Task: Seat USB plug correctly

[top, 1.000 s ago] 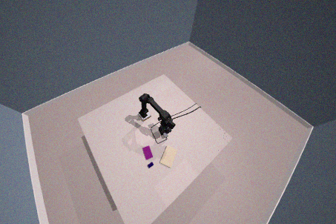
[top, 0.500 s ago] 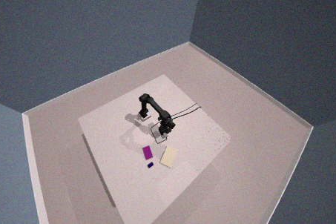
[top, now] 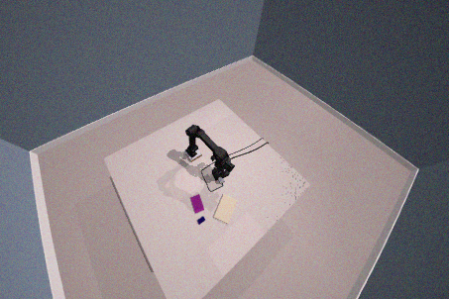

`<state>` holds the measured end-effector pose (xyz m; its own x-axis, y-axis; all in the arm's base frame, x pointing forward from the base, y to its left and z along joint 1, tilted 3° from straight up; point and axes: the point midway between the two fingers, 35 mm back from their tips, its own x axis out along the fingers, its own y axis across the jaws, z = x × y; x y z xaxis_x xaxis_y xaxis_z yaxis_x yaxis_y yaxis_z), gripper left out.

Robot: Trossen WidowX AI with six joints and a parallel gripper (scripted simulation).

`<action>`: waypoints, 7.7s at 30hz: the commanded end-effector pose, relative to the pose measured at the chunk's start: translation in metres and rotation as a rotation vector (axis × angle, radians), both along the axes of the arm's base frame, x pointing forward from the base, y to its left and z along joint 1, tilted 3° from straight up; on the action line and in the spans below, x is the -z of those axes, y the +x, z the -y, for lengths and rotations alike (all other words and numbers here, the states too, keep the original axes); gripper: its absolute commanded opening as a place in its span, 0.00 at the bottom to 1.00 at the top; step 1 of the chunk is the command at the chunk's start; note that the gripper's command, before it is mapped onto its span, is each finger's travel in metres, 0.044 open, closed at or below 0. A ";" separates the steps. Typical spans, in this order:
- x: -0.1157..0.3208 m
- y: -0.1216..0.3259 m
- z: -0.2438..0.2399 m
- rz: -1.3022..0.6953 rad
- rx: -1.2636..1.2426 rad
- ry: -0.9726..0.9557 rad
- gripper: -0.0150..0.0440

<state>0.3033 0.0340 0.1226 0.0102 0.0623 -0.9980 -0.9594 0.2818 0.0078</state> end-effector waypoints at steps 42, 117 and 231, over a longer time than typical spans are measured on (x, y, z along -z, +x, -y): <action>-0.022 0.000 0.001 -0.007 0.136 0.002 0.25; -0.022 0.000 0.001 -0.131 2.105 0.023 0.25; -0.015 0.001 -0.002 -0.236 3.157 0.050 0.25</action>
